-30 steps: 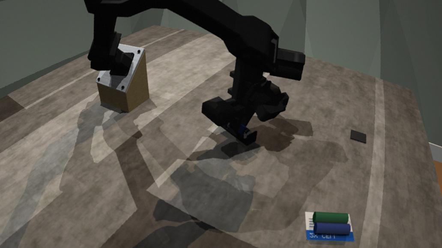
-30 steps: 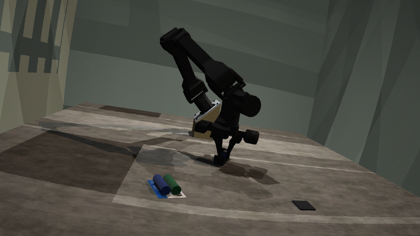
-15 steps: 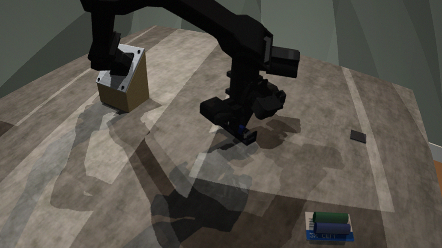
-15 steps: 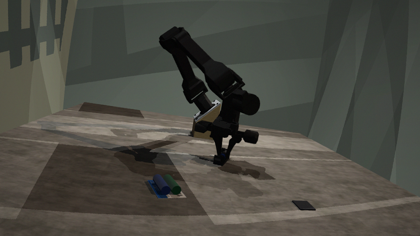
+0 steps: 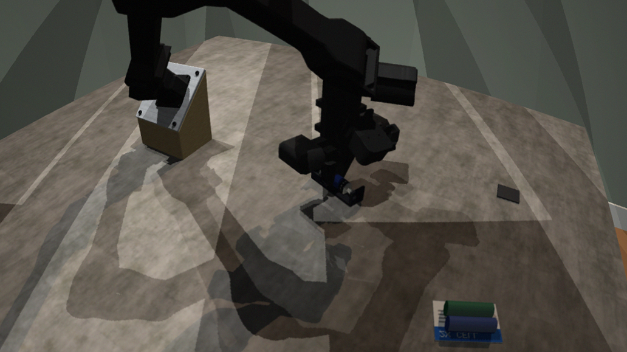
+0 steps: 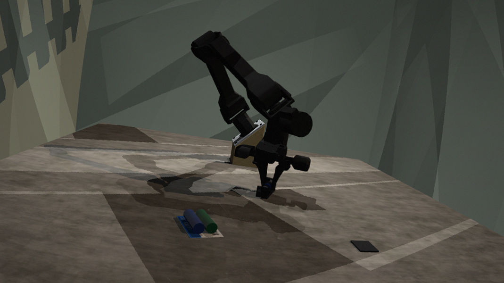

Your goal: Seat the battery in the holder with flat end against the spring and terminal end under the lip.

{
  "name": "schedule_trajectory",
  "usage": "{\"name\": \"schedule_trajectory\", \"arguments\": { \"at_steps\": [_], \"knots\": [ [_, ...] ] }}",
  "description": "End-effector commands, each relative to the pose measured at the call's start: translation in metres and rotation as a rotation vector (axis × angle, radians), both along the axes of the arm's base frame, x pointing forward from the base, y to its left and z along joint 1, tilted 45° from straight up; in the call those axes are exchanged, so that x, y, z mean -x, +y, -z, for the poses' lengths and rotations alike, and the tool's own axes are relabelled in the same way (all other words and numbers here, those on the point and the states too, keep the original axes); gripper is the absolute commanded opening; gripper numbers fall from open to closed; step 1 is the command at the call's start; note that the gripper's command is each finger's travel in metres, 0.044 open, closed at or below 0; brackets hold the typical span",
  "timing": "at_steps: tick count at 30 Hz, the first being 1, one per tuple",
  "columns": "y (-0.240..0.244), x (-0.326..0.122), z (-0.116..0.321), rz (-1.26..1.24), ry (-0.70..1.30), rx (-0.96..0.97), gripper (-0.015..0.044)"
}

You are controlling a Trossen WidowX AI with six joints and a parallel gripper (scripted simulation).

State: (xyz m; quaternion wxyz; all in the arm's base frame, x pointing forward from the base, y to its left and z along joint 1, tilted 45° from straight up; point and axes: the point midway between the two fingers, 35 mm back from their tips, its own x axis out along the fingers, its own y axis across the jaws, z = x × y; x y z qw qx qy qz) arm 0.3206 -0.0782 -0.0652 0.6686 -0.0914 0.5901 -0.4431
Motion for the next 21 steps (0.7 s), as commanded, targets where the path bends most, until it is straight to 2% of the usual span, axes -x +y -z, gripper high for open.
{"name": "schedule_trajectory", "arguments": {
  "at_steps": [1,11,15,21],
  "knots": [
    [0.0005,0.0030,0.0007,0.001,-0.003,0.002,0.0059],
    [0.0004,0.0028,0.0005,0.002,-0.003,0.000,0.0059],
    [0.0004,0.0028,0.0005,0.002,-0.003,0.000,0.0161],
    [0.0050,0.0019,-0.0039,0.001,-0.003,0.000,0.0161]
  ]
}}
